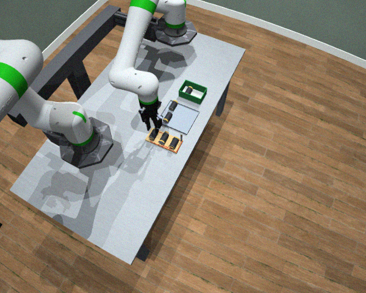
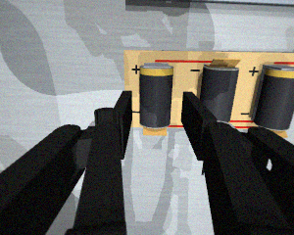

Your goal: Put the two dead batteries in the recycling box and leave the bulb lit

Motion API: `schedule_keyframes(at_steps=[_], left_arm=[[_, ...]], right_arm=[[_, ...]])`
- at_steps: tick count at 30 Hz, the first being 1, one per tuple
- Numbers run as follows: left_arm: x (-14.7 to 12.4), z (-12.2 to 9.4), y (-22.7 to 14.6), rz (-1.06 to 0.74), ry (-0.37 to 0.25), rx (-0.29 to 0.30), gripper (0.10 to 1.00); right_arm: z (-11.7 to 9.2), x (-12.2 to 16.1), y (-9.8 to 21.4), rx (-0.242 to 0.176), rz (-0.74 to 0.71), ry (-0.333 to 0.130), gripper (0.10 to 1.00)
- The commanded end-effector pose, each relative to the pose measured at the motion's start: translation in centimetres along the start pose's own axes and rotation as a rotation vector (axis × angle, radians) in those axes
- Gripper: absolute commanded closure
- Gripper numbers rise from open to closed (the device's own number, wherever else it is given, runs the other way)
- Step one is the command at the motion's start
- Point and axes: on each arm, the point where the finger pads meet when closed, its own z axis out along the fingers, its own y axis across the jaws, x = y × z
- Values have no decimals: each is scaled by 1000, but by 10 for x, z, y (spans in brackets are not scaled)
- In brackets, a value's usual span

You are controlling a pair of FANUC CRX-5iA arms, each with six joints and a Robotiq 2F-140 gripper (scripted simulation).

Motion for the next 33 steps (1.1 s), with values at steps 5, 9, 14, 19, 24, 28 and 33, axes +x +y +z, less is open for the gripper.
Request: schedule_keyframes(at_steps=[5,9,14,19,24,28,33], left_arm=[[-1,20,0,0,-2,-1,734],[-1,32,0,0,-2,-1,734],[-1,33,0,0,-2,-1,734],[-1,36,0,0,-2,-1,734],[-1,43,0,0,-2,-1,734],[-1,43,0,0,-2,-1,734],[-1,43,0,0,-2,-1,734]], right_arm=[[-1,0,0,0,0,2,98],[-1,0,0,0,0,2,98],[-1,0,0,0,0,2,98],[-1,0,0,0,0,2,98],[-1,0,0,0,0,2,98],[-1,0,0,0,0,2,98],[-1,0,0,0,0,2,98]])
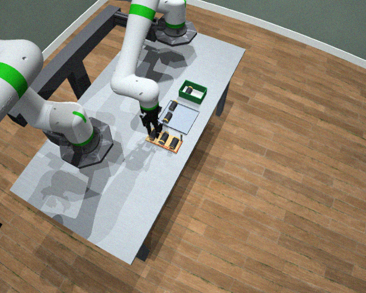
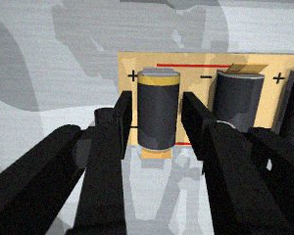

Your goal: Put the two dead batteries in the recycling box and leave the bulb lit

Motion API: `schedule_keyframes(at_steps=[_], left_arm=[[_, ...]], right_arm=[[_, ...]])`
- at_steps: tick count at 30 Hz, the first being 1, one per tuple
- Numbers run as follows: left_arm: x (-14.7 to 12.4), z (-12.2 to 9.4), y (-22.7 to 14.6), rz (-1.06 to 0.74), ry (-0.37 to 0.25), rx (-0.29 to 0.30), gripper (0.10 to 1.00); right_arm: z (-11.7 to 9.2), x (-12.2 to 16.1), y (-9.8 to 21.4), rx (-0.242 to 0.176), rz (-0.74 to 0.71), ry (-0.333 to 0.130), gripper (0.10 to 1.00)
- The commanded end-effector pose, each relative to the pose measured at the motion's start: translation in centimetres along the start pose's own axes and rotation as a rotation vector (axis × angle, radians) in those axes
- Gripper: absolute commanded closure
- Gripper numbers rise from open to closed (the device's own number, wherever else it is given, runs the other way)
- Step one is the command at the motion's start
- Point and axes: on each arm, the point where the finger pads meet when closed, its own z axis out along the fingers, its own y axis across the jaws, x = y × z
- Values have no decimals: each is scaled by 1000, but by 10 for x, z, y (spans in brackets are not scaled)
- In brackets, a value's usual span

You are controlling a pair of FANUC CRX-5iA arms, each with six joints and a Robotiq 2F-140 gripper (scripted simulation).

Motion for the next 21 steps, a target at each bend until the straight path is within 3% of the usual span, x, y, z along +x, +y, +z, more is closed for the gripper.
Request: schedule_keyframes(at_steps=[1,2,21], left_arm=[[-1,-1,0,0,-3,-1,734],[-1,-1,0,0,-3,-1,854],[-1,-1,0,0,-3,-1,854]], right_arm=[[-1,0,0,0,0,2,98],[-1,0,0,0,0,2,98],[-1,0,0,0,0,2,98]])
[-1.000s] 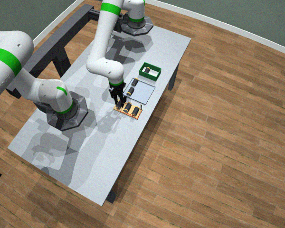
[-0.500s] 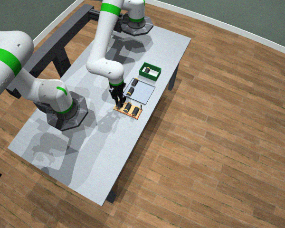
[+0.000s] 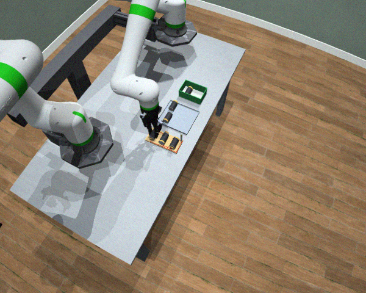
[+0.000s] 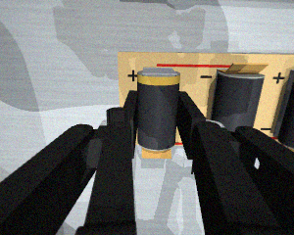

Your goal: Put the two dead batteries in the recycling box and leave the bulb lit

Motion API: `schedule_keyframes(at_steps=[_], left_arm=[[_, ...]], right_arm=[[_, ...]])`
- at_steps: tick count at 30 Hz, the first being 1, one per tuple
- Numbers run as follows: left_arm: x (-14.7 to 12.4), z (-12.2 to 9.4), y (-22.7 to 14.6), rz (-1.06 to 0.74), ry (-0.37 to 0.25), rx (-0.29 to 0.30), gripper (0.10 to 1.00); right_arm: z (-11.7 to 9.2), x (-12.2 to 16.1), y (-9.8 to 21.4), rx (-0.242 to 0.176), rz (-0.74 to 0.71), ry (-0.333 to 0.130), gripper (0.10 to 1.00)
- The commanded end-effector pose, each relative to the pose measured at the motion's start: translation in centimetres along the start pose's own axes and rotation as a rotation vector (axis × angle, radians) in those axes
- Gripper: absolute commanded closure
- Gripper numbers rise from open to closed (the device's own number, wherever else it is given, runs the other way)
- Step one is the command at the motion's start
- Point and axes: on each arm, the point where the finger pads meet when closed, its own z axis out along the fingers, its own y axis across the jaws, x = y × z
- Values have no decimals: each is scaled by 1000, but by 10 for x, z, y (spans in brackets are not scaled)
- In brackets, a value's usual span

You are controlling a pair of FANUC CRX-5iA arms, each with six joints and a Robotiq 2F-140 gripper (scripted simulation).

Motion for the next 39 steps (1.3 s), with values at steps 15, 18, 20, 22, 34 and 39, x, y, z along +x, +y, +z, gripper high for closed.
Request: schedule_keyframes(at_steps=[15,18,20,22,34,39], left_arm=[[-1,-5,0,0,-2,-1,854],[-1,-16,0,0,-2,-1,854],[-1,-26,0,0,-2,-1,854],[-1,-35,0,0,-2,-1,854],[-1,-47,0,0,-2,-1,854],[-1,-95,0,0,-2,-1,854]], right_arm=[[-1,0,0,0,0,2,98],[-1,0,0,0,0,2,98],[-1,0,0,0,0,2,98],[-1,0,0,0,0,2,98],[-1,0,0,0,0,2,98],[-1,0,0,0,0,2,98]])
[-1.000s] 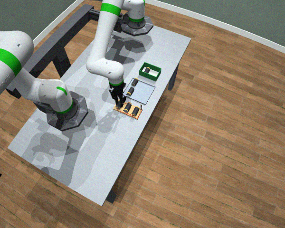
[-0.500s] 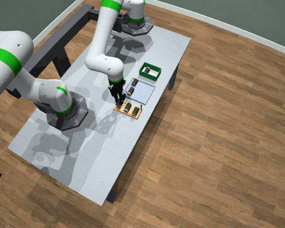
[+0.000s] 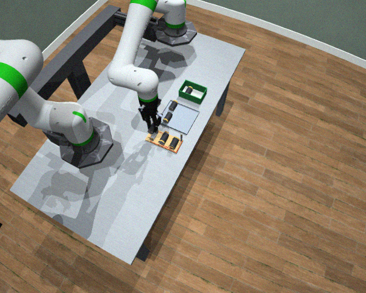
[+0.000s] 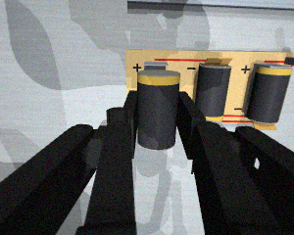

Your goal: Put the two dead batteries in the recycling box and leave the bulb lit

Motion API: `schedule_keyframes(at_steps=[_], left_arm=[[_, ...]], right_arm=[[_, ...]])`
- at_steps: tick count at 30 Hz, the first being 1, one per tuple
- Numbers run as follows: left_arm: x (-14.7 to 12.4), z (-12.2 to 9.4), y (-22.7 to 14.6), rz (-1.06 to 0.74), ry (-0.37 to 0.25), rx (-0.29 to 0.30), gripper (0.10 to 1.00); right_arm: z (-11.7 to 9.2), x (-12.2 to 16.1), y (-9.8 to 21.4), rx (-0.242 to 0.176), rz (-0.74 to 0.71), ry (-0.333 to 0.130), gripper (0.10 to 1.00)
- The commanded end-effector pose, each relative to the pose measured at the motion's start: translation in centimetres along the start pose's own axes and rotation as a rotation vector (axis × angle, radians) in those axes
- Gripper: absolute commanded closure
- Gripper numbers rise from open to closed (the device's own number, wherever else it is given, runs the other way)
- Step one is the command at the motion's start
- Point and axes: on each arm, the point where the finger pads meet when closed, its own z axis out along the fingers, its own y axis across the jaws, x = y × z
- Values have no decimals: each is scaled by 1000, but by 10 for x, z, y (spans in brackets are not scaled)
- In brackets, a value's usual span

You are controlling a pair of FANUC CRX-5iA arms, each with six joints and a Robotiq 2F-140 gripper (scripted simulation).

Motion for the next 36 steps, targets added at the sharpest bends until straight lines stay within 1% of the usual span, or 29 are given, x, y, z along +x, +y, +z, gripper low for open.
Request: schedule_keyframes(at_steps=[1,2,5,29,33,36], left_arm=[[-1,-41,0,0,-3,-1,854],[-1,-45,0,0,-3,-1,854],[-1,-46,0,0,-3,-1,854],[0,-46,1,25,-3,-1,854],[6,-46,2,25,-3,-1,854],[17,-46,6,25,-3,-1,854]], right_arm=[[-1,0,0,0,0,2,98],[-1,0,0,0,0,2,98],[-1,0,0,0,0,2,98],[-1,0,0,0,0,2,98],[-1,0,0,0,0,2,98],[-1,0,0,0,0,2,98]])
